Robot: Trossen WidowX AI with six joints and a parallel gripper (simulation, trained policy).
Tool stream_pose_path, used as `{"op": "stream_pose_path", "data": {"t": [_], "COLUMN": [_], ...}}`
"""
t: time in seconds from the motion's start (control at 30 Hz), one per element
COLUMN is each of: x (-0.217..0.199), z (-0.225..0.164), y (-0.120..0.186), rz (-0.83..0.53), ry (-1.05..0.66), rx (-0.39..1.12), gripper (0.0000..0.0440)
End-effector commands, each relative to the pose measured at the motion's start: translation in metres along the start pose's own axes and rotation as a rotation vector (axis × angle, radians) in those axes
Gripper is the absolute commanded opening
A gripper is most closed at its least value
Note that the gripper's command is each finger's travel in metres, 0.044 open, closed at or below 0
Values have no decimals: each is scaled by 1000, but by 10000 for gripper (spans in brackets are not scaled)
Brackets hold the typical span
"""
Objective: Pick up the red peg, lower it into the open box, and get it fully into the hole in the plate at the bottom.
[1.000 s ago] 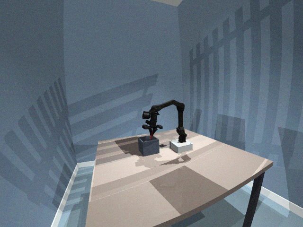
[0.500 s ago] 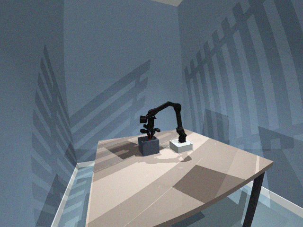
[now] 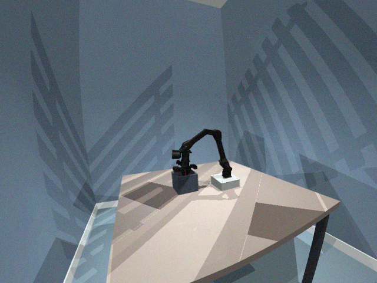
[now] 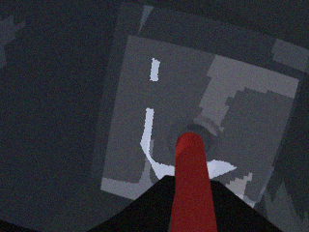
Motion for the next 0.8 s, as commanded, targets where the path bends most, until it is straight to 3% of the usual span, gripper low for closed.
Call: {"op": "stream_pose_path", "data": {"t": [0.0, 0.2, 0.4, 0.77], "x": [1, 3, 4, 12], "z": [1, 2, -5, 8], "y": [-8, -16, -12, 15], "rz": [-13, -40, -47, 9], "ry": [17, 39, 35, -3], "rx": [1, 6, 66, 161], "gripper": [3, 101, 105, 179]}}
Point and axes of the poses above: the point midway between the two fingers, 35 mm back from their tips, its own y axis back along the fingers, its own x axis across the jaws, z = x × y, the point moved 5 cm from there along y, back along the fingers, and after that the axes turned 2 degrees about -y, right-handed, at the moved point
